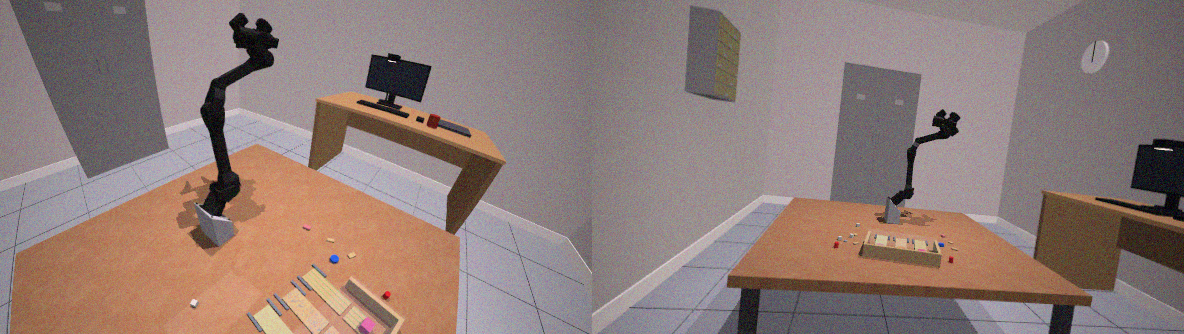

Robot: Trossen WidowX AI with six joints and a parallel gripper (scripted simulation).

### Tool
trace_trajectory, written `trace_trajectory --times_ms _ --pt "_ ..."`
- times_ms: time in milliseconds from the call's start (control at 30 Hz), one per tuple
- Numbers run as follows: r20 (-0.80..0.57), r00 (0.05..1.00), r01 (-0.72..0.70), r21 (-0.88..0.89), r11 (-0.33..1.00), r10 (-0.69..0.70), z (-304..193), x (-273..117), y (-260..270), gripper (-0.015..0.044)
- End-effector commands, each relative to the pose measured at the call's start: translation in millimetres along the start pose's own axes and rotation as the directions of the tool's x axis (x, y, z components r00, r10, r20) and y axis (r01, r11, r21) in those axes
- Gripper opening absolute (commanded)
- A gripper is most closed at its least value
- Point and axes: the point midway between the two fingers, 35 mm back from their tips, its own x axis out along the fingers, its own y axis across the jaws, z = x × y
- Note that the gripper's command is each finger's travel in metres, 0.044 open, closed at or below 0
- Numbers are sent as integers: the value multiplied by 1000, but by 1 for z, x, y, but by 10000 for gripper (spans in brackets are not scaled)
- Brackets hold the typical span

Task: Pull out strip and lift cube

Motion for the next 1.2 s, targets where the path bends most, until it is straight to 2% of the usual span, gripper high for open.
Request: trace_trajectory --times_ms 0,133,300,433,633,700,933,1167 --pt "5 1000 -1 3 1000 1 1 0 -2 400" --pt "87 996 6 55 998 -11 23 -3 -39 400" --pt "134 979 145 67 987 -152 33 -6 -107 400" --pt "216 963 131 150 980 -162 45 -19 -138 400" --pt "275 883 346 169 923 -381 51 -55 -230 400" --pt "311 861 381 131 915 -403 56 -63 -240 400" --pt "363 670 633 175 754 -647 50 -147 -332 400" --pt "392 429 819 211 533 -814 34 -248 -382 400"
